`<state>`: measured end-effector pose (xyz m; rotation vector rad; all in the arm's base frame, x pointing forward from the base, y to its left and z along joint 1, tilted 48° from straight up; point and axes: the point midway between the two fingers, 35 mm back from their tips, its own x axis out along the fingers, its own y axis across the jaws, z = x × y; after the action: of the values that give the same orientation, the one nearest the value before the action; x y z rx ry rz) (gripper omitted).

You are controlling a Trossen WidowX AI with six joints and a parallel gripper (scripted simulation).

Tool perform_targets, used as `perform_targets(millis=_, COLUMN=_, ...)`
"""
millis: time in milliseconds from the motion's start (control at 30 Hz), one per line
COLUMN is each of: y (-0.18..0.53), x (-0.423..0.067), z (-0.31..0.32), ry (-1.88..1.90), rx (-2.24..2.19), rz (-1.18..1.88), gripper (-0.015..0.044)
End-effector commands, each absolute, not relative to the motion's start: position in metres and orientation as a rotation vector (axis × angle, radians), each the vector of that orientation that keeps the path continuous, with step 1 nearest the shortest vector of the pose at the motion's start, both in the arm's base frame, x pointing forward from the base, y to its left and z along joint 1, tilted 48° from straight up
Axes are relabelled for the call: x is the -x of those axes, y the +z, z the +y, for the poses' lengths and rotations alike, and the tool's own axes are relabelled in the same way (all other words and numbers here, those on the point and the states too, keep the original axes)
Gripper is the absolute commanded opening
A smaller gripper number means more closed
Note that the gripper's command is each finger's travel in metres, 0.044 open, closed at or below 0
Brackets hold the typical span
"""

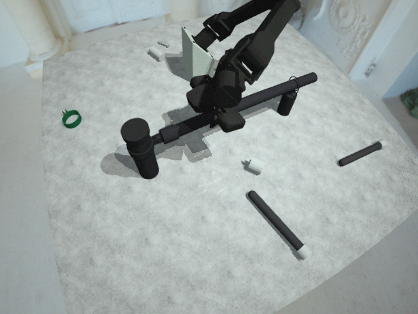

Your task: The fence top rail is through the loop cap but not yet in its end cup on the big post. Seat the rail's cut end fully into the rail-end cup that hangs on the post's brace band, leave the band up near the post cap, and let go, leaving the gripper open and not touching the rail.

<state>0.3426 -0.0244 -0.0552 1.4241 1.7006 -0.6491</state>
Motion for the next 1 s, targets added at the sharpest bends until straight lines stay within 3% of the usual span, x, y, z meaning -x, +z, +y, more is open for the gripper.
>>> perform_targets(millis=0, y=-0.055, x=-0.343, z=-0.024, ry=-0.65, rx=-1.424, rz=1.7, gripper=0.0)
perform_targets(millis=167, y=-0.055, x=-0.343, z=-0.024, ry=-0.65, rx=-1.424, rz=1.7, gripper=0.0)
perform_targets(millis=733, y=-0.026, x=-0.34, z=-0.027, ry=-0.65, rx=-1.424, rz=1.701, gripper=0.044)
perform_targets(millis=967, y=0.001, x=-0.336, z=-0.028, ry=-0.65, rx=-1.424, rz=1.702, gripper=0.044)
